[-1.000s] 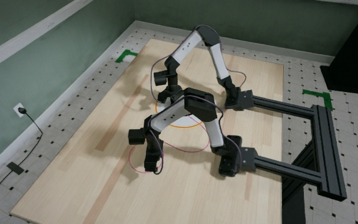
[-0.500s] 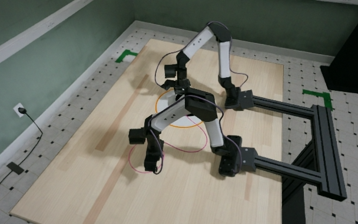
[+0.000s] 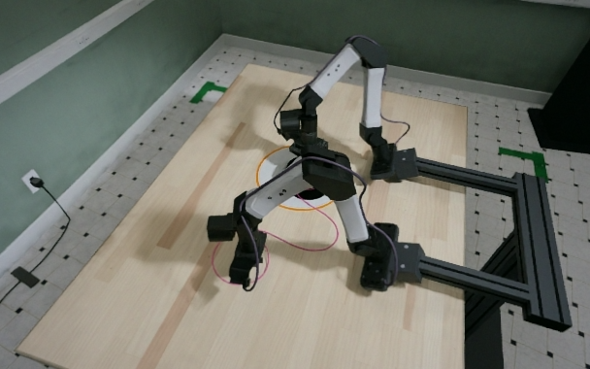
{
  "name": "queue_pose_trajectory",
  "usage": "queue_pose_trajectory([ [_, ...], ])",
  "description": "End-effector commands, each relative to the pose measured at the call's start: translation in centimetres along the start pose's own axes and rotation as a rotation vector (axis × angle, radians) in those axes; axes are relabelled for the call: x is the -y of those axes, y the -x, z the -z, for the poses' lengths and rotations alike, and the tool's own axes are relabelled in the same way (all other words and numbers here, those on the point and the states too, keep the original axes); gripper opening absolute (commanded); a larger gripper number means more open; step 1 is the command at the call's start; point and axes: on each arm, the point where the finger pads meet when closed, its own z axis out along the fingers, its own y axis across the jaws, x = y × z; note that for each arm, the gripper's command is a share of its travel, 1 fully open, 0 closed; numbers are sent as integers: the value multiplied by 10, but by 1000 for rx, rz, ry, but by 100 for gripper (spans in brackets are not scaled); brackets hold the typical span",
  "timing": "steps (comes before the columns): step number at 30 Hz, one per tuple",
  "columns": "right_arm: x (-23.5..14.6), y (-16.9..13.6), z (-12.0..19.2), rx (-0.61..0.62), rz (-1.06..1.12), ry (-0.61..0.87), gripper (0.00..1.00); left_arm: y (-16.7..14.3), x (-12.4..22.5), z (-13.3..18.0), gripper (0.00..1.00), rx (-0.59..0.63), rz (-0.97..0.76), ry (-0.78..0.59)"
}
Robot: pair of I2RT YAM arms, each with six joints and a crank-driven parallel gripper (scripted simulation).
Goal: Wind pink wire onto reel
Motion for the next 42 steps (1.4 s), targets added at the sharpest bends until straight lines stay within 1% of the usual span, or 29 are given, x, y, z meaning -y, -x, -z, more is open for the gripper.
queue_pose_trajectory([
  [1,-8,6,-1,51,-348,0,58,-5,-4,-3,0,-70,-5,19],
  [6,-2,13,-1,83,-626,-5,58,-9,-8,-6,0,-61,62,11],
  [9,-1,14,-1,86,-645,-7,58,-10,-8,-6,0,-53,81,8],
  [11,-1,14,-1,86,-645,-7,64,-9,-6,-5,0,-33,128,1],
  [18,-1,14,-1,86,-645,-7,85,-3,3,2,0,-21,146,-4],
  [19,-10,15,-2,86,-645,-7,85,-3,3,3,0,-21,145,-4],
  [21,-10,15,4,86,-645,-7,85,-1,4,4,0,-19,139,-5],
  [24,-10,15,32,86,-645,-7,85,0,3,5,0,-19,128,-5],
  [26,-10,15,32,86,-645,-7,85,0,3,5,0,-19,128,-5],
  [29,-9,15,63,86,-645,-7,85,1,1,5,0,-19,124,-5],
  [31,-8,15,73,86,-645,-7,85,1,-1,5,0,-19,122,-5],
  [32,-7,15,74,86,-645,-7,85,1,-2,5,0,-19,119,-5],
  [33,-4,13,63,86,-644,-7,85,1,-3,5,0,-19,116,-5],
  [36,-4,15,55,86,-618,-8,85,1,-5,5,0,-19,111,-5],
  [39,-5,23,49,85,-521,-12,85,1,-7,5,0,-19,112,-5],
  [41,-7,30,46,84,-407,-17,85,1,-7,5,0,-19,115,-5],
  [42,-7,30,46,84,-407,-17,85,1,-7,5,0,-19,115,-5],
])
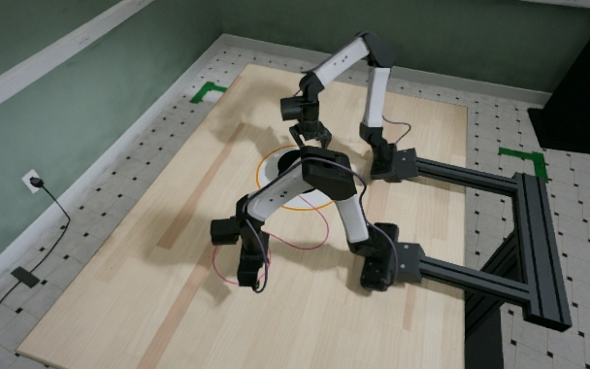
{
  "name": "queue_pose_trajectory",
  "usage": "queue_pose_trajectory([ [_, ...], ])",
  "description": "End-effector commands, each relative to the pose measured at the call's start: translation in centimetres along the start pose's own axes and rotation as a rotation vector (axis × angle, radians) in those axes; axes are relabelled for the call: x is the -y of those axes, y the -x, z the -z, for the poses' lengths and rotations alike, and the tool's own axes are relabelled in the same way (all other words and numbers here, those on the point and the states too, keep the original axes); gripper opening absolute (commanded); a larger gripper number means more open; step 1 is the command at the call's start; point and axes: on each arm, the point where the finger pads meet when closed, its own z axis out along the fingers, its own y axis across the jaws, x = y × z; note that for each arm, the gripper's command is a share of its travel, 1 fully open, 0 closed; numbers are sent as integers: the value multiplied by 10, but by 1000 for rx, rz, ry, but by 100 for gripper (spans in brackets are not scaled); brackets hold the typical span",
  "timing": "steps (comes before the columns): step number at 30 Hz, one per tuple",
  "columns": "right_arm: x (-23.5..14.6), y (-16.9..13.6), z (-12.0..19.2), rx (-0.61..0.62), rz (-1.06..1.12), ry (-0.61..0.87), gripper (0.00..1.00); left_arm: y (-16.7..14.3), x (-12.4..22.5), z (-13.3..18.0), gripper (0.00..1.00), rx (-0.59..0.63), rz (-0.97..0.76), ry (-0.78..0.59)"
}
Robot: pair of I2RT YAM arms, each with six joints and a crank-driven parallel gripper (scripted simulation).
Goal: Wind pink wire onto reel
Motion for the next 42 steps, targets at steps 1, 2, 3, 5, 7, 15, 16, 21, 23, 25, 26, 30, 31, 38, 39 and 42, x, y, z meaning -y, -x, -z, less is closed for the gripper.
queue_pose_trajectory([
  [1,-12,10,2,9,116,38,85,4,1,10,0,14,0,-30],
  [2,-16,13,2,10,188,37,85,4,1,10,0,14,1,-30],
  [3,-20,16,2,12,270,37,85,4,1,10,0,14,1,-30],
  [5,-29,20,3,15,459,36,85,4,1,10,0,14,2,-30],
  [7,-33,27,4,18,605,27,85,4,1,10,0,14,2,-30],
  [15,-60,37,6,39,1059,9,85,4,1,9,0,14,2,-30],
  [16,-64,40,7,41,1118,8,85,4,1,9,0,14,2,-30],
  [21,-76,45,8,41,1391,4,85,4,2,9,0,14,2,-30],
  [23,-83,46,8,43,1511,1,85,4,2,9,0,14,2,-30],
  [25,-87,46,9,46,1630,3,85,4,2,9,0,14,2,-30],
  [26,-88,46,9,47,1688,5,85,4,2,9,0,14,2,-30],
  [30,-90,46,10,46,1935,7,85,3,2,9,0,14,2,-30],
  [31,-90,46,10,45,1996,8,85,3,2,9,0,14,2,-30],
  [38,-89,45,8,45,2178,15,85,3,2,8,0,14,2,-30],
  [39,-89,45,7,45,2178,15,85,3,2,8,0,14,2,-30],
  [42,-89,44,6,45,2178,15,85,3,2,8,0,14,2,-30],
])
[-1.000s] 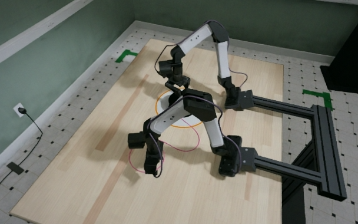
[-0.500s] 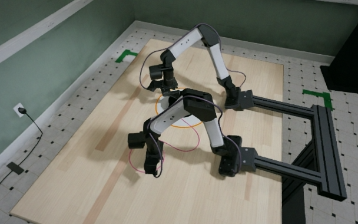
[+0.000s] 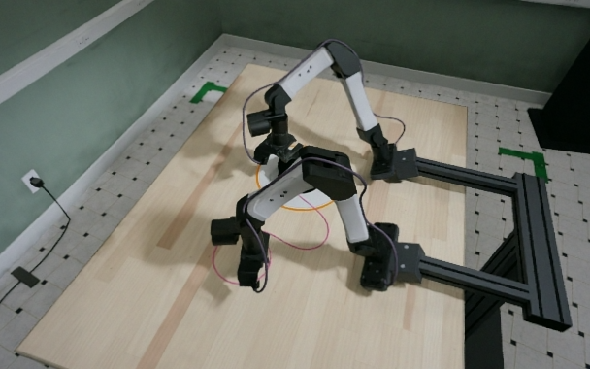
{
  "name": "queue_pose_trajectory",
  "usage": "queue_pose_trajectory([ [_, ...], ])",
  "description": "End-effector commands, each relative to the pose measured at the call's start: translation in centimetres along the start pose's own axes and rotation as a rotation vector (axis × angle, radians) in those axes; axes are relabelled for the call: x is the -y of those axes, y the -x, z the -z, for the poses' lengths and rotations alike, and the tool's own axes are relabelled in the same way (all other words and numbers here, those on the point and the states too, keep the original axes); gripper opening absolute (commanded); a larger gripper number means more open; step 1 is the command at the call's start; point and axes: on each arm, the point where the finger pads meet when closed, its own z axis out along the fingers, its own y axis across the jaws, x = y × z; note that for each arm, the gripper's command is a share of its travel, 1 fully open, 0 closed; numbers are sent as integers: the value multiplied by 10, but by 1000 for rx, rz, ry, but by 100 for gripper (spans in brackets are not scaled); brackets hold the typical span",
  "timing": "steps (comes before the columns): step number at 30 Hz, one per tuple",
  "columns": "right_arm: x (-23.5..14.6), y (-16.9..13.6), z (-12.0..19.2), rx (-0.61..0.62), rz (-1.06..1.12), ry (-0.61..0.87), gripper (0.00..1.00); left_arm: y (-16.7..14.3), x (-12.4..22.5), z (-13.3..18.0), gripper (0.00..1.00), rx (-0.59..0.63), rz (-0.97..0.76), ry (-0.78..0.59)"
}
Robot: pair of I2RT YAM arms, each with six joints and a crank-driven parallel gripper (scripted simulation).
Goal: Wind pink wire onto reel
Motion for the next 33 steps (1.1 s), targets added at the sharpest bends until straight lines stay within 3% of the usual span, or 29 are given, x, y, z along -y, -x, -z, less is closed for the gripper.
queue_pose_trajectory([
  [1,0,5,6,41,64,-9,85,3,3,8,0,15,2,-30],
  [15,-3,10,6,41,64,-9,85,3,4,7,0,15,2,-30],
  [25,-1,11,-37,41,64,-9,85,3,4,7,0,15,2,-30],
  [33,2,12,-35,41,64,-9,85,3,4,6,0,15,2,-30],
])
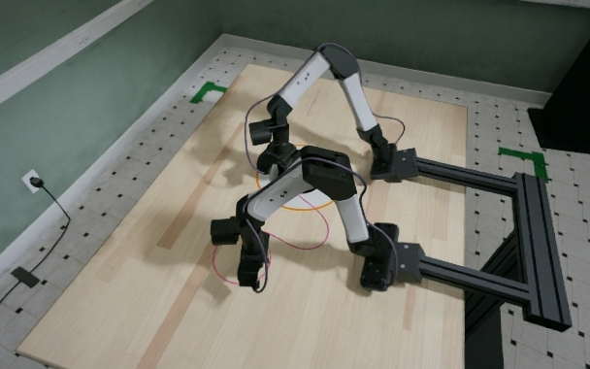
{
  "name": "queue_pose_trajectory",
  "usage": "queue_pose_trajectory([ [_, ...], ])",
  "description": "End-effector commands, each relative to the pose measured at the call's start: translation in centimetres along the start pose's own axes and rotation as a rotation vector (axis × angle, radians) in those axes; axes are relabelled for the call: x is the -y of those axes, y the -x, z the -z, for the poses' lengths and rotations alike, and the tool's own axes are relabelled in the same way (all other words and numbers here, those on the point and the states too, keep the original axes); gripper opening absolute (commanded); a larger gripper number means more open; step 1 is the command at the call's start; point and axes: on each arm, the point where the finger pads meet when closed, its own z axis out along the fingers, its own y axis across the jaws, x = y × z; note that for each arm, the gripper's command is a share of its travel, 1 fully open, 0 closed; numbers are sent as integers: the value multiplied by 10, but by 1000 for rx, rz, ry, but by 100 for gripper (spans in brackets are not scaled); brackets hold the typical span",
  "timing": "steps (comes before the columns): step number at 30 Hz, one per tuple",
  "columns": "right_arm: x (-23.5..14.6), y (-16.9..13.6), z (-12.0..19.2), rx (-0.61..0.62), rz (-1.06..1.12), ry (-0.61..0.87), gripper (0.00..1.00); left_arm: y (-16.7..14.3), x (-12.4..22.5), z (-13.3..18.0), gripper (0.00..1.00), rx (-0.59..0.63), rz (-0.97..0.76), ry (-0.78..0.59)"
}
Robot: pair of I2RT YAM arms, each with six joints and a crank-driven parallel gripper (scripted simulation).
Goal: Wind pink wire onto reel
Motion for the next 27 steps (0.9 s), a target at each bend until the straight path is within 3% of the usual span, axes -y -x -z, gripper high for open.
queue_pose_trajectory([
  [1,6,6,2,28,-6,-8,85,3,4,6,0,15,2,-30],
  [11,7,5,5,28,-6,-8,78,3,5,6,0,15,2,-30],
  [22,7,5,5,28,-6,-8,58,3,5,5,0,1,1,-26],
  [27,4,5,-1,29,-32,-7,58,3,6,5,0,1,1,-26],
])
